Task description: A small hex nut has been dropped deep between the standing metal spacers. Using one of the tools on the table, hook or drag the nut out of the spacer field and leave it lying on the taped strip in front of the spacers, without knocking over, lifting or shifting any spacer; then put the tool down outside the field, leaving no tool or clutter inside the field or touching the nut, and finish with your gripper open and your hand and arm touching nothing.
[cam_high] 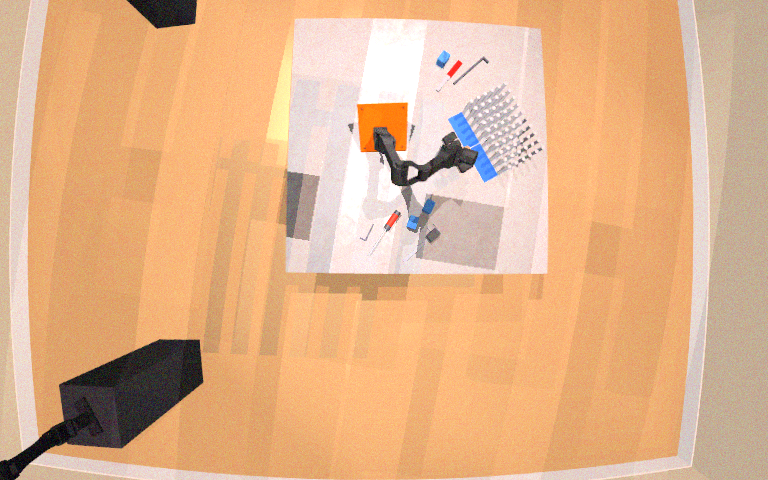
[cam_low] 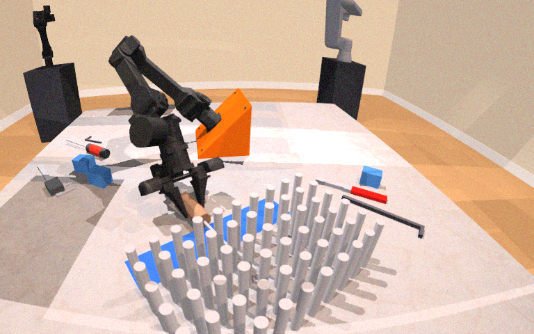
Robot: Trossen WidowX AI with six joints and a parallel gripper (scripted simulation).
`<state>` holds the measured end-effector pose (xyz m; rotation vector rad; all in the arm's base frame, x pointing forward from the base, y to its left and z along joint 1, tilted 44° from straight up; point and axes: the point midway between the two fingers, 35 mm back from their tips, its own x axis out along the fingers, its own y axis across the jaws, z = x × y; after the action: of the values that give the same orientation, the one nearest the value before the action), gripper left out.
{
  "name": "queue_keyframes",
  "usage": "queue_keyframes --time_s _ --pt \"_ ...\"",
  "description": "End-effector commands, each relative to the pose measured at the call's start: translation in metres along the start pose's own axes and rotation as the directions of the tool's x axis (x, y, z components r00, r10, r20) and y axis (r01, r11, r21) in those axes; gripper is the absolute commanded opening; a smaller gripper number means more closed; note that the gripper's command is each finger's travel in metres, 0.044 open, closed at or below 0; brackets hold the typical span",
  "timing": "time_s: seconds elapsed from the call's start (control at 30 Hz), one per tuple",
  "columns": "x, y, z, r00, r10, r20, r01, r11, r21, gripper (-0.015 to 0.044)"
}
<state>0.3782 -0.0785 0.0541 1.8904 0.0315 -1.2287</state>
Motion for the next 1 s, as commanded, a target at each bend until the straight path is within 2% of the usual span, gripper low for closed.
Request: queue_keyframes --time_s 0.0,0.97 --pt "-0.002 -0.002 0.002 1.000 -0.008 -0.006 0.008 1.000 -0.007 0.0000" --pt "-0.012 -0.002 0.017 1.000 -0.008 -0.006 0.008 1.000 -0.007 0.0000"
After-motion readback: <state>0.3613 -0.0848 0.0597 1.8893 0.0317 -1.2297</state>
